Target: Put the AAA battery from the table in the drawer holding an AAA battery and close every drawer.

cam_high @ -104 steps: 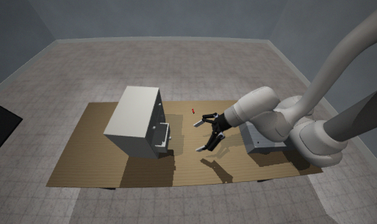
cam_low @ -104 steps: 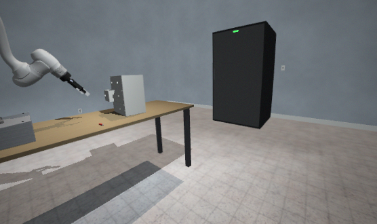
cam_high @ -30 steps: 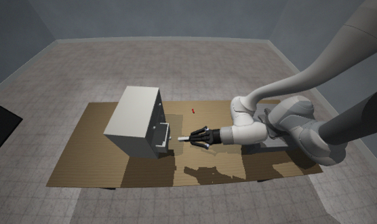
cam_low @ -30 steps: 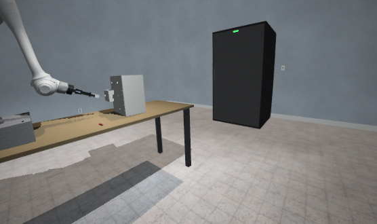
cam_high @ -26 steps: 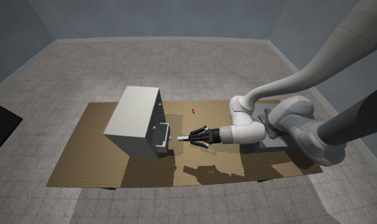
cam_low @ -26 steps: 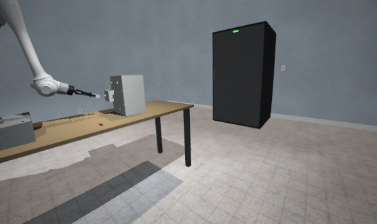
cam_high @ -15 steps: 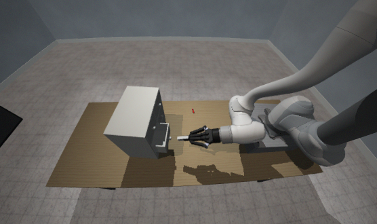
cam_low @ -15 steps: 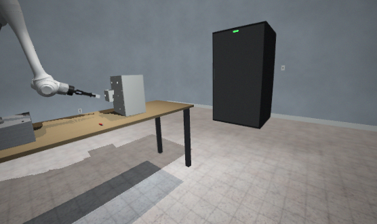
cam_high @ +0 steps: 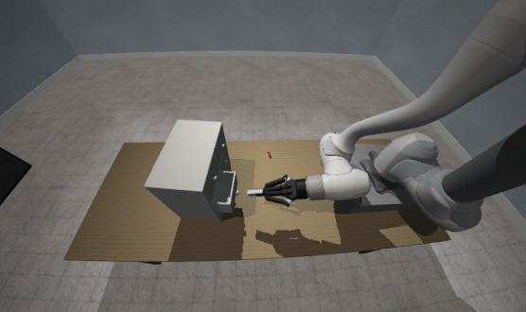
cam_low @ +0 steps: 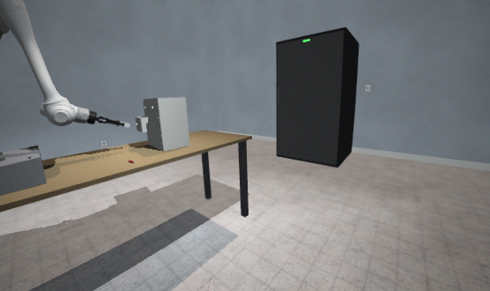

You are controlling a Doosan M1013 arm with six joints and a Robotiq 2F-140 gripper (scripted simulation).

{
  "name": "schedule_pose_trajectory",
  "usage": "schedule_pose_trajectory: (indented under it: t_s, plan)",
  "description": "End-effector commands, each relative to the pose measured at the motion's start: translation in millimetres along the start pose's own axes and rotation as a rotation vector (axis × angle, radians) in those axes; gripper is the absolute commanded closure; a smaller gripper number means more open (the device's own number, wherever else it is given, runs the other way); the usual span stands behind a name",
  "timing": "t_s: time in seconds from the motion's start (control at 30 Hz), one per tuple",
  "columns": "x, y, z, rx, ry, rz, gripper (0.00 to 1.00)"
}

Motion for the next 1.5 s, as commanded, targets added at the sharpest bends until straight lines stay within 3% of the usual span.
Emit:
schedule_pose_trajectory:
  t_s: [0.0, 0.8, 1.47]
  plan:
    - [-0.2, 0.0, -0.3, 0.000, 0.000, 0.000, 1.00]
    - [-4.5, -0.5, -12.1, 0.000, 0.000, 0.000, 1.00]
    - [-14.0, -1.5, -38.4, 0.000, 0.000, 0.000, 1.00]
Point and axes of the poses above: the point where the finger pads meet when closed, its own z axis back along the fingers, its own y axis across the jaws, x = y × z, the point moved 4 cm from there along z, back along the fingers, and after that the axes turned 6 degrees about -z, right-handed, at the moved point
